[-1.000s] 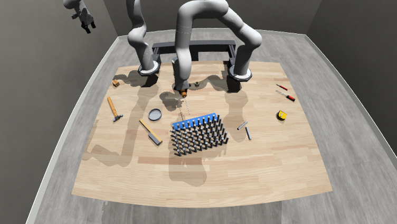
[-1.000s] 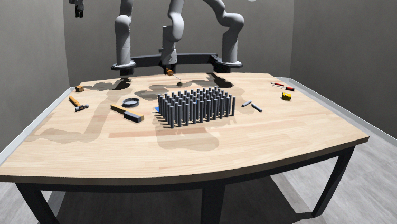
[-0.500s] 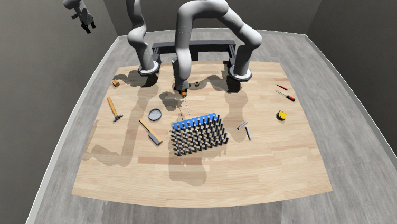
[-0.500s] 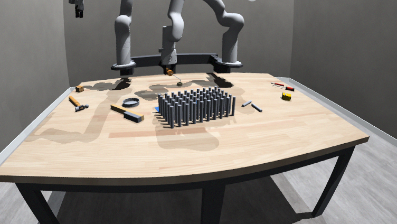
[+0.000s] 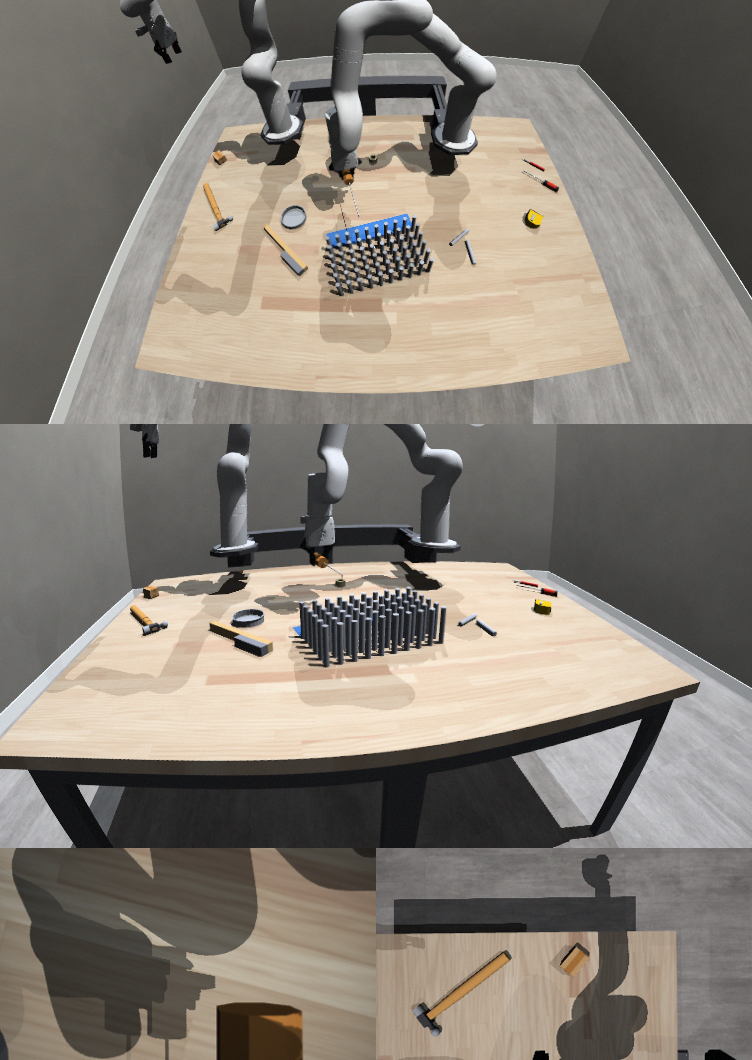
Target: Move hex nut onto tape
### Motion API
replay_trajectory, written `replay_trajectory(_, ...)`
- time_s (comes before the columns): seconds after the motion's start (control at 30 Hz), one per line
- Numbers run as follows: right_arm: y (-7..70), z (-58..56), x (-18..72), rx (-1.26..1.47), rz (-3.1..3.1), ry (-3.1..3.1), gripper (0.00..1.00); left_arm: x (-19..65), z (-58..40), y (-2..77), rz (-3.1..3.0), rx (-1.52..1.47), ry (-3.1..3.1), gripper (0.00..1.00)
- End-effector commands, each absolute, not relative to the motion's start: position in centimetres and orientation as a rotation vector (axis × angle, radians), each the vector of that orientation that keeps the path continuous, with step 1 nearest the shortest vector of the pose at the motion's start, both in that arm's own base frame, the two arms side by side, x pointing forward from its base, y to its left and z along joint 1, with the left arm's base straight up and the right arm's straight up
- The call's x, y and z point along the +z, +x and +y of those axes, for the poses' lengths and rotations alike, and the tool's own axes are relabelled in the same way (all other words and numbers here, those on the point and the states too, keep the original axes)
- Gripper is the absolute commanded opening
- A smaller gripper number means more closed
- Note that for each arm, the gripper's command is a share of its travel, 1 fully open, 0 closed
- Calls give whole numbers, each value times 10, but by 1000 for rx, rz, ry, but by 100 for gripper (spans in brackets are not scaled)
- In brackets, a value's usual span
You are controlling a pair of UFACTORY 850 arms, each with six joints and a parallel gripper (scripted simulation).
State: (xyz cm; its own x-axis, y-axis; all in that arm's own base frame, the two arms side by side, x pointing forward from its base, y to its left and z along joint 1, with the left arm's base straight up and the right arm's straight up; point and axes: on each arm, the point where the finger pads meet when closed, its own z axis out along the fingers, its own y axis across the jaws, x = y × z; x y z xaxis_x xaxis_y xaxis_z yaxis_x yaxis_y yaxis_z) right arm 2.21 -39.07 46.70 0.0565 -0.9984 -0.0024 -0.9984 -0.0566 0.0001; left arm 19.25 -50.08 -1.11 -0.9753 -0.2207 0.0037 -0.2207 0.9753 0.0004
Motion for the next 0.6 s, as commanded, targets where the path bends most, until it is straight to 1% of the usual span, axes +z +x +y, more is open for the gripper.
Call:
replay_trajectory(0.0, 22, -391, 468, 0, 2158, -2283, 100, -12, -502, 193, -3119, 2, 349, 0)
replay_trajectory(0.57, 22, -391, 468, 0, 2158, -2283, 100, -44, -502, 193, -3119, 2, 349, 0)
